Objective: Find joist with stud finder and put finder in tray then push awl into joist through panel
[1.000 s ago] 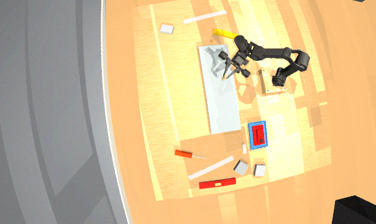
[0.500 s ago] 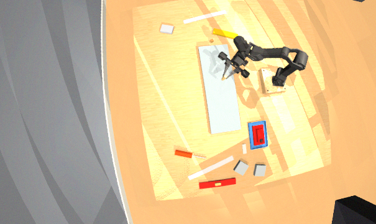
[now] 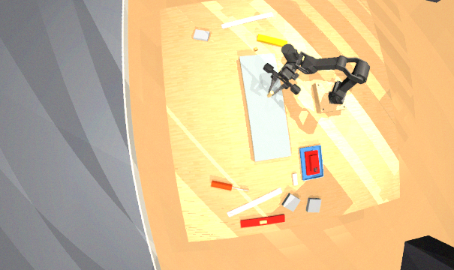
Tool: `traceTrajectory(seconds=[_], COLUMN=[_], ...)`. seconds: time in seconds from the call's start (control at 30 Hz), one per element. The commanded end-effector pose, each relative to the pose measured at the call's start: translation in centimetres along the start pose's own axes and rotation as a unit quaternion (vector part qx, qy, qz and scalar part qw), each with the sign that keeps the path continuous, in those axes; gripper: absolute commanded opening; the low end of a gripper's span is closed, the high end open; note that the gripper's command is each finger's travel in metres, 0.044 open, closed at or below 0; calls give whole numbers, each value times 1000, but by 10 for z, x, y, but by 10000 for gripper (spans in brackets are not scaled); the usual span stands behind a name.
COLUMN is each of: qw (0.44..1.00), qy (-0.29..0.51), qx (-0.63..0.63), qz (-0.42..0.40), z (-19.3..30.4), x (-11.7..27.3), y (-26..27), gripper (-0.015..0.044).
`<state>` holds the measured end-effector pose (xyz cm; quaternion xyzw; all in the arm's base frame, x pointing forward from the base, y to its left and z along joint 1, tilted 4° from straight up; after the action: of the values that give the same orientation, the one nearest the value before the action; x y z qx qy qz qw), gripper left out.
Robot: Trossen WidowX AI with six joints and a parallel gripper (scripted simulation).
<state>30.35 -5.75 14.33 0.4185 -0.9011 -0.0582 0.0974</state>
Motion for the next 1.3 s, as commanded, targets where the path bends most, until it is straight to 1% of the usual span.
traceTrajectory(seconds=[0.0, 0.6, 1.27], qw=[1000, 1000, 1000], qy=[-1, -1, -1], qx=[2, 2, 2], qz=[-3, -3, -3], z=[3, 15, 47], x=[0, -1, -4], y=[0, -3, -10], gripper=[0, 0, 0])
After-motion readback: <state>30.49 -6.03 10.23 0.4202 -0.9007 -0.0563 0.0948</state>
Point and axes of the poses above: the point midway between the two fingers, 35 mm back from their tips, its own x axis back along the fingers, its own y axis across the jaws, z = x × y, the point moved 6 cm from there along x, back along the fingers, and after that the axes turned 15 degrees about -x, right-handed, at the moved point
